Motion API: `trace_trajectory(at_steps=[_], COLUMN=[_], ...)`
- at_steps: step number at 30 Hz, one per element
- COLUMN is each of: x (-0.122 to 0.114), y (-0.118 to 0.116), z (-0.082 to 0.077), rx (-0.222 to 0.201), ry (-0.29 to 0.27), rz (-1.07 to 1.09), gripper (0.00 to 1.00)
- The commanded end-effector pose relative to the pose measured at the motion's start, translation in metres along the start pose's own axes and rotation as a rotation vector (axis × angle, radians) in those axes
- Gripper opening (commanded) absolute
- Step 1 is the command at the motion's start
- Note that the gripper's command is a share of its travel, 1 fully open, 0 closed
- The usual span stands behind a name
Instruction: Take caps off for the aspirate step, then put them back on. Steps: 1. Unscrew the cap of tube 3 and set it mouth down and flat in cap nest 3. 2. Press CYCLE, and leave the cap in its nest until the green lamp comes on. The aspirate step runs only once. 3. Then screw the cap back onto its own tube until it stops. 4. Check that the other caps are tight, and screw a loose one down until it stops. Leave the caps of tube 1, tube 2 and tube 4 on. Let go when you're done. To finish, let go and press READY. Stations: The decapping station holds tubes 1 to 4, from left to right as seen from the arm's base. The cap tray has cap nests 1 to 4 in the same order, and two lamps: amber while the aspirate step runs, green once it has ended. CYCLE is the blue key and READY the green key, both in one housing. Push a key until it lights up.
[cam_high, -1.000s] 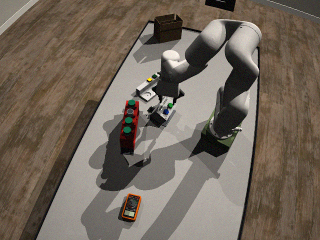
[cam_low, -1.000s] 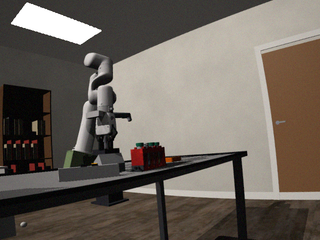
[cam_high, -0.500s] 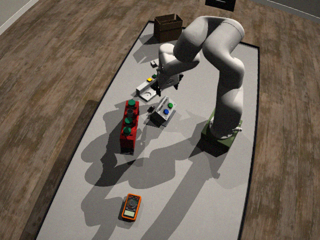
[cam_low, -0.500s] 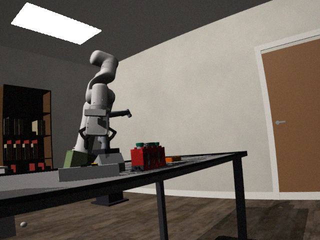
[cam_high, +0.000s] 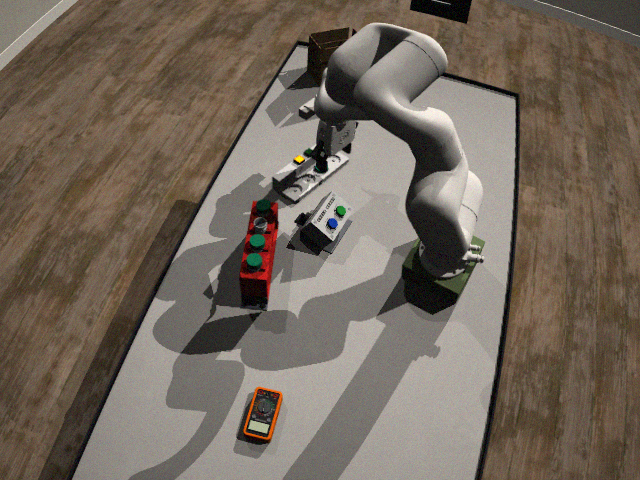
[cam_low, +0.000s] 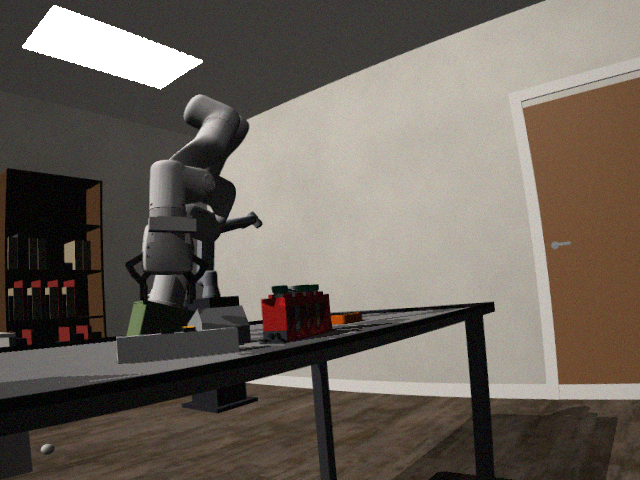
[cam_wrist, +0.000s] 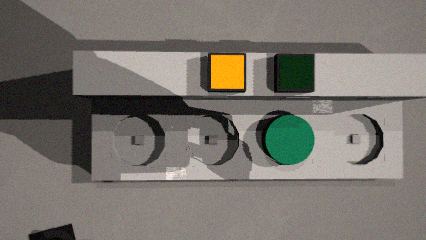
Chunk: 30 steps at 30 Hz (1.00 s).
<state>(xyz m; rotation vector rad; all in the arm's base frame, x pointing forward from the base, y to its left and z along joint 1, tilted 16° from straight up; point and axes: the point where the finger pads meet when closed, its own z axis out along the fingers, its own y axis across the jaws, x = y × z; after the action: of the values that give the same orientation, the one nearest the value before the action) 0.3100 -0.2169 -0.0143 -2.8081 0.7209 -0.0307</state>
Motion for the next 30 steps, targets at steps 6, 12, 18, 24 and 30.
trace_trajectory(at_steps=[6,12,18,24,30], x=[0.0308,0.0309,0.0309,0.0309,0.0309], y=[0.0321,0.0321,0.0321,0.0320,0.0320], z=[0.0059,0.0059,0.0059,0.0059,0.0059], rx=[0.040,0.040,0.040,0.040,0.040], ry=[-0.004,-0.004,-0.004,-0.004,-0.004], rz=[-0.009,-0.009,-0.009,-0.009,-0.009], gripper=[1.00,1.00,1.00,1.00,1.00])
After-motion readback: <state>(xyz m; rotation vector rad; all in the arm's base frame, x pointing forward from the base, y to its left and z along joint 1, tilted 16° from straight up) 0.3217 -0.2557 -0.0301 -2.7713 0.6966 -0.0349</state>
